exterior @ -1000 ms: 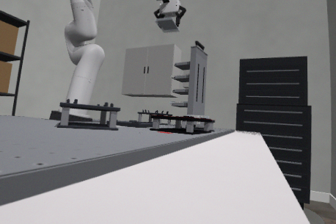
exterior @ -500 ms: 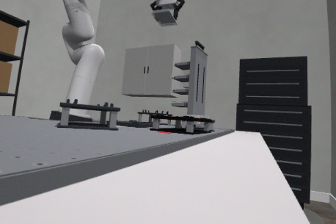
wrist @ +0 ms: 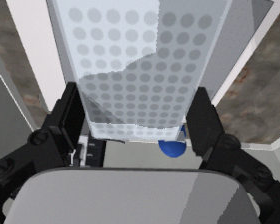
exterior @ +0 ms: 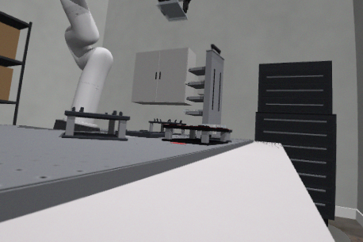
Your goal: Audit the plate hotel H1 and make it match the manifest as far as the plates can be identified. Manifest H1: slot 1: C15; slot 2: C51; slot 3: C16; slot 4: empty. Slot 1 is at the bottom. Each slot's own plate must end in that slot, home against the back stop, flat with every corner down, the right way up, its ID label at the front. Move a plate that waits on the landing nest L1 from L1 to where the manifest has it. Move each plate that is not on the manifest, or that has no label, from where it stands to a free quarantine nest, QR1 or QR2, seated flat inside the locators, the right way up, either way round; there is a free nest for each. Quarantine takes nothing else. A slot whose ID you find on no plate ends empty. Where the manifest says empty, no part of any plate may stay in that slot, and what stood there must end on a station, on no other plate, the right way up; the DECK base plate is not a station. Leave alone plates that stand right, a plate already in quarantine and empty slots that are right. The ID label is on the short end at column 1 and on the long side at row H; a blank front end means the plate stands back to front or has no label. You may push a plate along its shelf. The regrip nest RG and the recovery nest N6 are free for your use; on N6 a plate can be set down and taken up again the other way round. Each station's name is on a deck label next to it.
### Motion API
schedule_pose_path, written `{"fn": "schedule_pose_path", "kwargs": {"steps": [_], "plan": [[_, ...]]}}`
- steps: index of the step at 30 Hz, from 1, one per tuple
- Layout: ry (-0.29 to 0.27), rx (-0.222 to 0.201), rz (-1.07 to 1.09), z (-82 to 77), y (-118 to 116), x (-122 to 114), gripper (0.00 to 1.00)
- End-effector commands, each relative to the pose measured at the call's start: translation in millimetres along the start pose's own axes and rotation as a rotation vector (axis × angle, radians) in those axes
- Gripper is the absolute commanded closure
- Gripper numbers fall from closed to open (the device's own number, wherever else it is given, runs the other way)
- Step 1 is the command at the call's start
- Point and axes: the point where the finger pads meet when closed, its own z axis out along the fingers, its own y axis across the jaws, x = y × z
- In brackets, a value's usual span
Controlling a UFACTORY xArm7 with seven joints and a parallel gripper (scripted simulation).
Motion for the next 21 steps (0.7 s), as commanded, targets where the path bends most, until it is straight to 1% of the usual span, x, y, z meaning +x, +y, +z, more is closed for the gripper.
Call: {"fn": "schedule_pose_path", "kwargs": {"steps": [1,16,21], "plan": [[-0.002,0.004,-0.001,-1.3,2,11,1.00],[-0.001,0.004,-0.001,-1.1,22,83,1.00],[-0.001,0.004,-0.001,-1.1,23,89,1.00]]}}
